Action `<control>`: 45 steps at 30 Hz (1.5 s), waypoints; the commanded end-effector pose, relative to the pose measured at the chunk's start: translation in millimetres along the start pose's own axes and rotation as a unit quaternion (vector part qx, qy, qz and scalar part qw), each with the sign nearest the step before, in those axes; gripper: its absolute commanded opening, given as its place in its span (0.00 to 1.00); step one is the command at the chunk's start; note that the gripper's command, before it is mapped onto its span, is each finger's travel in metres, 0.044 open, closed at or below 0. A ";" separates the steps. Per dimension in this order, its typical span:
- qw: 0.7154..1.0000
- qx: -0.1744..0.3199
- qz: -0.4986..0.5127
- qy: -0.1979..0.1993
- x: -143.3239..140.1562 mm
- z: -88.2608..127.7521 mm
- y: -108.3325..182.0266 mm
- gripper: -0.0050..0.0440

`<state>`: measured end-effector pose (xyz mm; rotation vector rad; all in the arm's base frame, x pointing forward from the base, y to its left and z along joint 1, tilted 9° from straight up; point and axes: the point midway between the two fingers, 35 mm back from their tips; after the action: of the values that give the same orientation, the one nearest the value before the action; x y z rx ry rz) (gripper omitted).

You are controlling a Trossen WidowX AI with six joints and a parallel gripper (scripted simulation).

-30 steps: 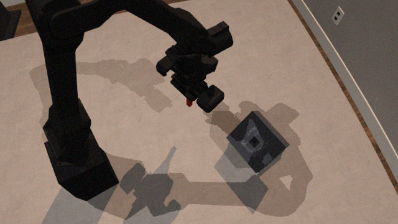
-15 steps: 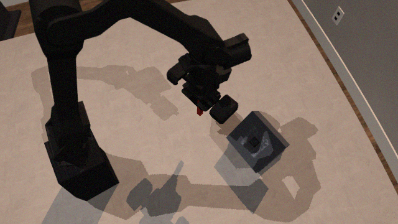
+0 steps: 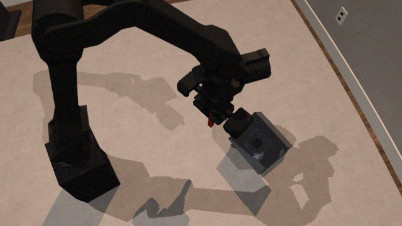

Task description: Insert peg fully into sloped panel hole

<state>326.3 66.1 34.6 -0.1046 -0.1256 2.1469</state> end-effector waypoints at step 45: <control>0.999 -0.041 -0.007 0.007 -101.4 37.4 33.3 0.10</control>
<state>346.8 -37.2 62.0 -0.1273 -0.1721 2.1358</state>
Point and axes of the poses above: the point midway between the two fingers, 35 mm back from their tips, its own z axis back along the fingers, its own x axis across the jaws, y = z × x, and after that the axes turned 5 degrees about -z, right-handed
